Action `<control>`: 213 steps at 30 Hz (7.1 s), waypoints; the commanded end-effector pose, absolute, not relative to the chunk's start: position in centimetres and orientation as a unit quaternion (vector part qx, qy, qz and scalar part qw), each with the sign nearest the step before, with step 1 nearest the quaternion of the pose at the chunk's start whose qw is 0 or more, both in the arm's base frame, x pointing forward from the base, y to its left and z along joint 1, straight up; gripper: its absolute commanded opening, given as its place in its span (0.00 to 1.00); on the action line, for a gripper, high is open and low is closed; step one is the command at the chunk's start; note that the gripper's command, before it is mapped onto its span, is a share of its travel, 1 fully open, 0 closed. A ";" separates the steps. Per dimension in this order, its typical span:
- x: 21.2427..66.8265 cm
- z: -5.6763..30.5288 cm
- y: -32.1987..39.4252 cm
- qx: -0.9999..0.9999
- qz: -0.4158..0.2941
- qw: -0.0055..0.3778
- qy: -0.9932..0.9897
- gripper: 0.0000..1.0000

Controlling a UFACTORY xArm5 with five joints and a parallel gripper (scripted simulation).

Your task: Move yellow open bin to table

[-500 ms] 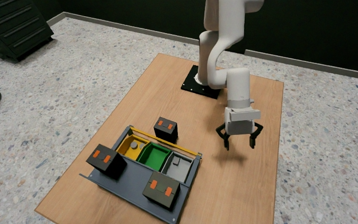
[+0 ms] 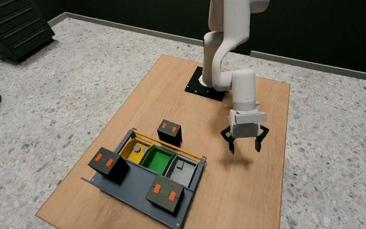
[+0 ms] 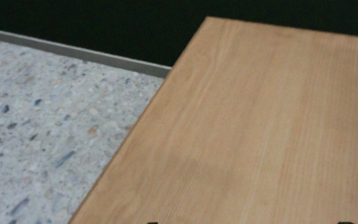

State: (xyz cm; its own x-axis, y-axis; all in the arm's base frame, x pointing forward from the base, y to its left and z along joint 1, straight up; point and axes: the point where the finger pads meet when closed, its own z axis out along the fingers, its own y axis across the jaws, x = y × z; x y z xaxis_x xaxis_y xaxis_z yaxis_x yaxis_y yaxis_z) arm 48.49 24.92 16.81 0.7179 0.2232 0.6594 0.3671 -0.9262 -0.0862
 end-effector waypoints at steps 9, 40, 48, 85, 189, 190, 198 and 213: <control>48.6 17.0 25.0 -0.920 -0.341 0.106 -0.160 1.00; 48.5 16.9 24.1 -0.920 -0.333 0.104 -0.178 1.00; 48.4 16.8 21.7 -0.919 -0.313 0.097 -0.218 1.00; 47.8 16.1 12.0 -0.907 -0.256 0.079 -0.325 1.00; 46.8 14.8 -7.0 -0.923 -0.235 -0.010 -0.305 1.00; 46.8 14.8 -6.9 -0.928 -0.187 -0.089 -0.310 1.00; 46.8 14.8 -7.0 -0.901 -0.149 -0.071 -0.401 1.00; 46.8 14.8 -7.0 -0.856 -0.094 -0.059 -0.505 1.00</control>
